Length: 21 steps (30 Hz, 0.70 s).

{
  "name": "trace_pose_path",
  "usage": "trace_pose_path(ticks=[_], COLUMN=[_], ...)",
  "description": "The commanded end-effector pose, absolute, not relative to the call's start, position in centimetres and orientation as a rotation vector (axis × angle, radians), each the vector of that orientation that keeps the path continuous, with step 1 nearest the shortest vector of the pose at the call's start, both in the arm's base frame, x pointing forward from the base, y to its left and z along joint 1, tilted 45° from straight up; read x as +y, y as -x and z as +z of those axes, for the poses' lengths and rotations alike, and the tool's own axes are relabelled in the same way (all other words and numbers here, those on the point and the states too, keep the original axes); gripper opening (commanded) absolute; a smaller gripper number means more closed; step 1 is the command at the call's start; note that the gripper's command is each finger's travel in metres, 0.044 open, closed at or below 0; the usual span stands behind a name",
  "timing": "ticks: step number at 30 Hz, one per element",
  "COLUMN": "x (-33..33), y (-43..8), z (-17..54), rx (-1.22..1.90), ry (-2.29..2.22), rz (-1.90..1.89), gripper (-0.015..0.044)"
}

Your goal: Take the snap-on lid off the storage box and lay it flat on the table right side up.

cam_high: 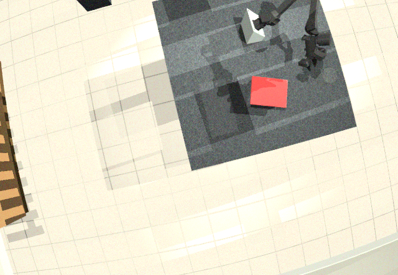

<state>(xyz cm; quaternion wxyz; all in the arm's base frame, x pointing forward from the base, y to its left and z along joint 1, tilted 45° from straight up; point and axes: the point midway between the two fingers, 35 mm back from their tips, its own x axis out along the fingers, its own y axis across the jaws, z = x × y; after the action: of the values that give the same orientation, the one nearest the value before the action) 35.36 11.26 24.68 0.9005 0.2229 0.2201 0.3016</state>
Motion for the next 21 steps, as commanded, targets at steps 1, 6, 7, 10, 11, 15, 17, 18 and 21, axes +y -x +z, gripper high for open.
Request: trace_pose_path(ticks=[1, 6, 7, 10, 11, 15, 17, 18, 21], x=[6.8, 4.5, 4.0, 3.0, 2.3, 0.7, -0.1, -0.2, -1.3], y=[-35.1, -34.5, -34.3, -33.8, -33.5, -32.5, -31.9, -31.8, -30.9], z=[18.5, 15.9, 15.4, 14.2, 13.4, 11.3, 10.3, 10.2, 8.7], rx=[0.698, 0.765, 0.774, 0.788, 0.793, 0.783, 0.766, 0.764, 0.721], ry=[-1.04, -1.355, -1.418, -1.564, -1.666, -1.924, -2.05, -2.064, -2.252], rz=[0.279, 0.07, 0.026, -0.08, -0.156, -0.357, -0.46, -0.472, -0.632], gripper=[0.0235, 0.0235, 0.0235, 0.0235, 0.0235, 0.0235, 0.0235, 0.0235, 0.0235])
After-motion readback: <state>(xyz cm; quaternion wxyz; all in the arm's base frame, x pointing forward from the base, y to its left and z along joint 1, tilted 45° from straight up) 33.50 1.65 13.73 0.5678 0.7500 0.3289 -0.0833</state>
